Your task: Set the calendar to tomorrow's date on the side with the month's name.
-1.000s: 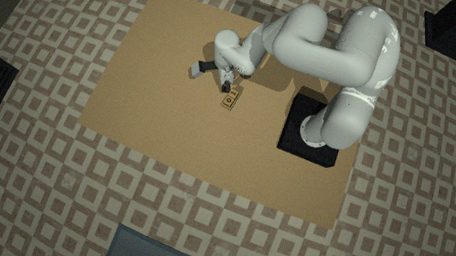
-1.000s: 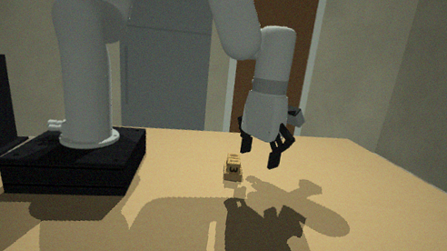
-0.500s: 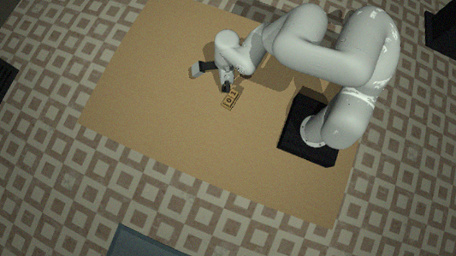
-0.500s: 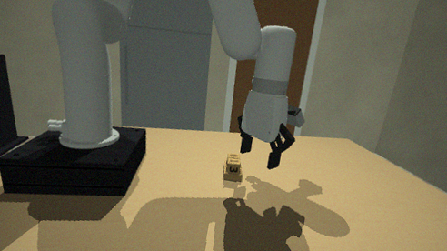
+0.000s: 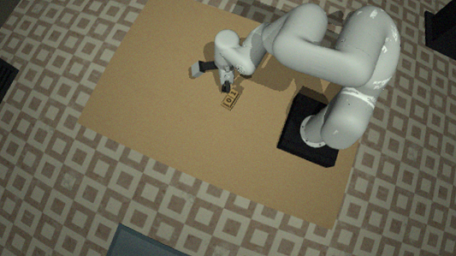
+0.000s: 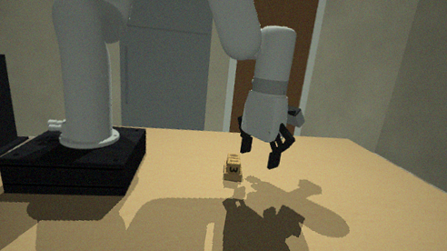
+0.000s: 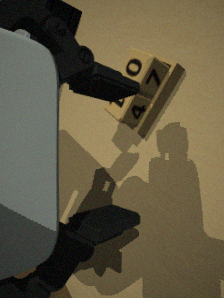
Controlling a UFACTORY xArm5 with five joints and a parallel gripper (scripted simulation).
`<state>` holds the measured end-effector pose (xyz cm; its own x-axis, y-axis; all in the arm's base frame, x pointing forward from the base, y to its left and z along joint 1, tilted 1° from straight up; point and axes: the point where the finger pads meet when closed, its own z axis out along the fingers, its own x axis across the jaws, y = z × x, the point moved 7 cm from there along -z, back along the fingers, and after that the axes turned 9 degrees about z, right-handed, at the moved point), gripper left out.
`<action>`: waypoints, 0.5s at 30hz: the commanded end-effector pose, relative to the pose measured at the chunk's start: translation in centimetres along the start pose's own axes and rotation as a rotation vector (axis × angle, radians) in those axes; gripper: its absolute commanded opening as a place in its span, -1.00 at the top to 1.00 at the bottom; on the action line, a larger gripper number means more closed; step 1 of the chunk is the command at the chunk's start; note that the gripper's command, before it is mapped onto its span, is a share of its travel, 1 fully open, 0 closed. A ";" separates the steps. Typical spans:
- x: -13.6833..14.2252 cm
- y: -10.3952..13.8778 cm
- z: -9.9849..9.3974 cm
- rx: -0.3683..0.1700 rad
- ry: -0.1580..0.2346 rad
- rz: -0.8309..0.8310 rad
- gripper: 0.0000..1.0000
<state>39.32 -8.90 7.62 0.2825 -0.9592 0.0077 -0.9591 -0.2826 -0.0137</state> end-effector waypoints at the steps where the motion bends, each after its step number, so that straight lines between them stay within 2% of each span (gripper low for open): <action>1: 0.1 -0.1 -0.1 0.003 0.002 0.000 -1.00; 5: 0.0 0.1 -0.1 0.003 0.002 0.051 -1.00; 10: -0.1 0.8 -0.1 0.003 0.002 0.244 -1.00; 15: -0.3 1.8 -0.1 0.003 0.002 0.262 -1.00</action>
<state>37.92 -9.08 7.58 0.0515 -0.9987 0.0040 -0.9986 -0.0516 -0.0133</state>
